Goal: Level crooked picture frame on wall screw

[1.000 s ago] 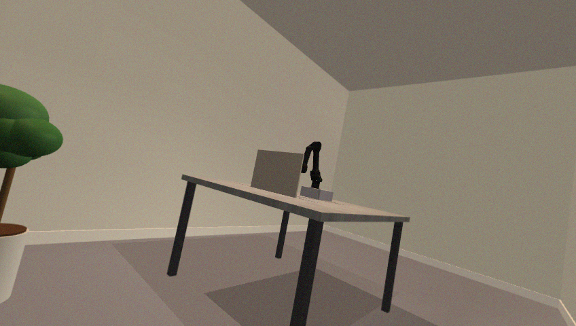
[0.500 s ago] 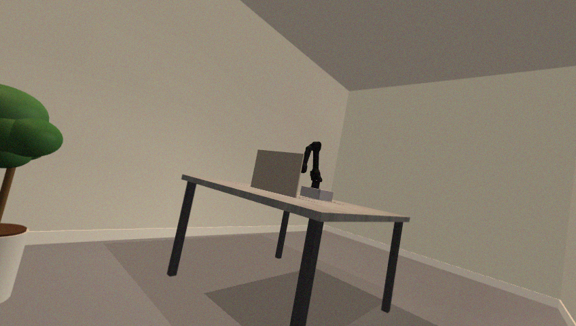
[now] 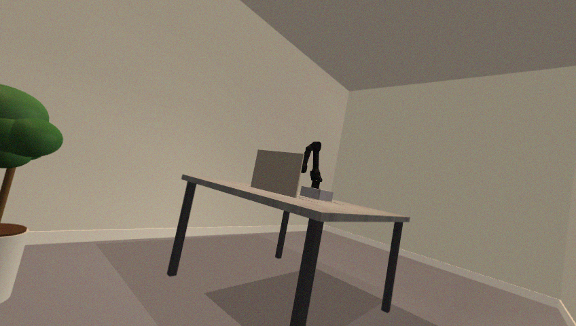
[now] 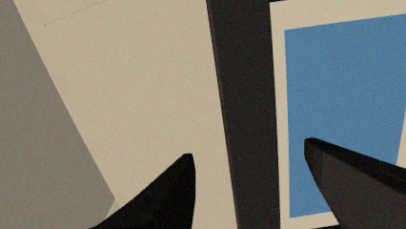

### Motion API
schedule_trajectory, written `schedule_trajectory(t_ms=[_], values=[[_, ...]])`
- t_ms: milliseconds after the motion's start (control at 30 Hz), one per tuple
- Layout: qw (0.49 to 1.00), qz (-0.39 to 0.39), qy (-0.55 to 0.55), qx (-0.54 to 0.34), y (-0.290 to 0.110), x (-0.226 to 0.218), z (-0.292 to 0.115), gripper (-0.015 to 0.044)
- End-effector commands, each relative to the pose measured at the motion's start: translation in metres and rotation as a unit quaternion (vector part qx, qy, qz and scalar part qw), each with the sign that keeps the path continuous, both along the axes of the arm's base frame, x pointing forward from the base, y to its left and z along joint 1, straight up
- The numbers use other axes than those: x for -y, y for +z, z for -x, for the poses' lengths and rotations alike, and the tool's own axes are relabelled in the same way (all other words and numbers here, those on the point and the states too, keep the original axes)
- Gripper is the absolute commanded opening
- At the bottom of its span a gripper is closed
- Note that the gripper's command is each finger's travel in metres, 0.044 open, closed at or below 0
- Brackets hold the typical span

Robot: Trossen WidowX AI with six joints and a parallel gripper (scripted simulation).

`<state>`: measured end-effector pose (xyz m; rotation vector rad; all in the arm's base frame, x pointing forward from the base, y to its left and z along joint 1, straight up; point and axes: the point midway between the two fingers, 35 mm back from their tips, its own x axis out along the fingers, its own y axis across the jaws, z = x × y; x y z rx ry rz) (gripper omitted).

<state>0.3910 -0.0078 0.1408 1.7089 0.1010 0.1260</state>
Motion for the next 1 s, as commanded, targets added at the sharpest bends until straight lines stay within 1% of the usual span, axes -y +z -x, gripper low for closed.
schedule_trajectory(t_ms=[0,133,367,600,633,967], values=[[1.0,0.002,-0.003,0.0,-0.0002,0.0011,-0.0004,0.026],[1.0,0.002,-0.003,0.0,-0.0002,0.0016,-0.0005,0.026],[1.0,0.002,-0.003,0.0,-0.0002,0.0016,-0.0005,0.0076],[1.0,0.002,-0.003,0.0,-0.0002,0.0016,-0.0005,0.003],[1.0,0.002,-0.003,0.0,-0.0002,0.0016,-0.0005,0.0003],[1.0,0.002,-0.003,0.0,0.0001,0.0012,-0.0004,0.0]])
